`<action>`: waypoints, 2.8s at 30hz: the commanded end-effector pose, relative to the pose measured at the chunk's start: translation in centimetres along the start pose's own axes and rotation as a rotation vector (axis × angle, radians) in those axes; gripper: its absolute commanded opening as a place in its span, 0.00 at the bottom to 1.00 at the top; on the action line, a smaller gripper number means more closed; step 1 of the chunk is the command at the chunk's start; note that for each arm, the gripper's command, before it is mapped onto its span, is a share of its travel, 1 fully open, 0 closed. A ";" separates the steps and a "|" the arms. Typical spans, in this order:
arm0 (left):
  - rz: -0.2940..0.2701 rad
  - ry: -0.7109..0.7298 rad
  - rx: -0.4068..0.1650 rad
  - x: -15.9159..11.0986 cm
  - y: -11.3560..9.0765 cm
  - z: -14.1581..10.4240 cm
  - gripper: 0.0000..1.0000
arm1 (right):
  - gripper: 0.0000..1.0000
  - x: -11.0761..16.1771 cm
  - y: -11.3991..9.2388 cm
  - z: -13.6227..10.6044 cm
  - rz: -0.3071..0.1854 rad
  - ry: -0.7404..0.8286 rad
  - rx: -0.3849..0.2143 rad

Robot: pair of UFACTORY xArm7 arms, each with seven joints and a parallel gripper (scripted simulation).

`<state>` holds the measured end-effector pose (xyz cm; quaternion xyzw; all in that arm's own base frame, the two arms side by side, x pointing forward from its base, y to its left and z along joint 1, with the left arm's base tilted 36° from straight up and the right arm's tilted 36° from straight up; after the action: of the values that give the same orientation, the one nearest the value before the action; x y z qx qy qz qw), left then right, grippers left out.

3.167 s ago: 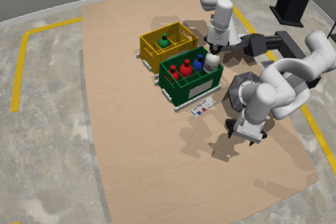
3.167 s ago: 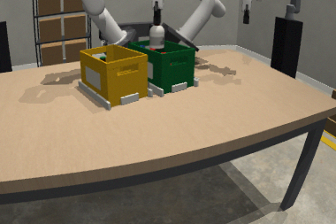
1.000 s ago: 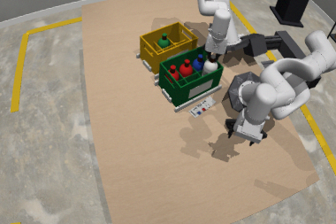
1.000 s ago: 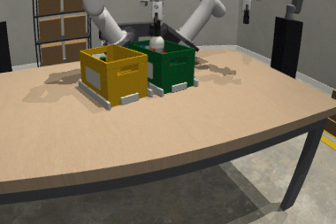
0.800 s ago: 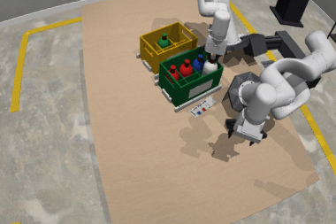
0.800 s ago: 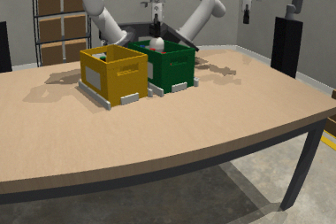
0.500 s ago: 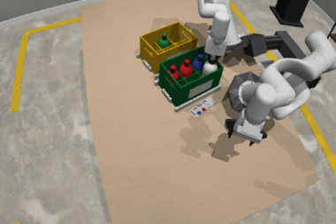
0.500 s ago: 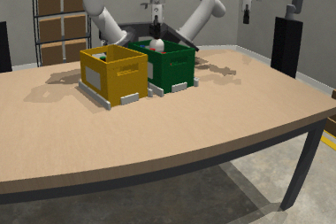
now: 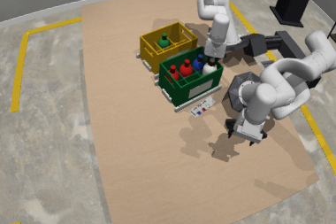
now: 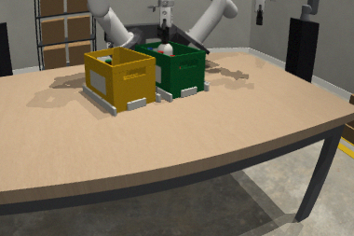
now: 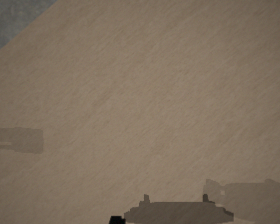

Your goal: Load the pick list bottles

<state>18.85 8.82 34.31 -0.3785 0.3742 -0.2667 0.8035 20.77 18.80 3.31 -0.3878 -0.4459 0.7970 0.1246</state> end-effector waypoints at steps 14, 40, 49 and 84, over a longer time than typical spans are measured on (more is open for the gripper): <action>0.000 -0.001 0.003 0.0 -0.1 0.1 1.00 | 0.00 0.0 1.4 -0.1 -0.001 0.000 -0.004; 0.000 -0.001 0.003 0.0 -0.1 0.1 1.00 | 0.00 0.0 2.6 -0.1 -0.001 0.000 -0.004; 0.000 -0.001 0.003 0.0 -0.1 0.1 1.00 | 0.00 0.0 2.9 -0.1 -0.001 0.000 -0.004; 0.000 -0.001 0.003 0.0 -0.1 0.1 1.00 | 0.00 0.0 4.4 -0.1 -0.001 0.000 -0.004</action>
<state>18.85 8.82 34.31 -0.3785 0.3742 -0.2667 0.8035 21.43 16.27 -0.27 -0.3878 -0.4458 0.7971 0.1246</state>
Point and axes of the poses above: on each arm, the point where the finger pads meet when closed, its own y axis out along the fingers, its own x axis across the jaws, z = x × y, the point moved 6 cm from there along -y, back along the fingers, and after that the axes turned 15 degrees about y, right-handed, at the moved point
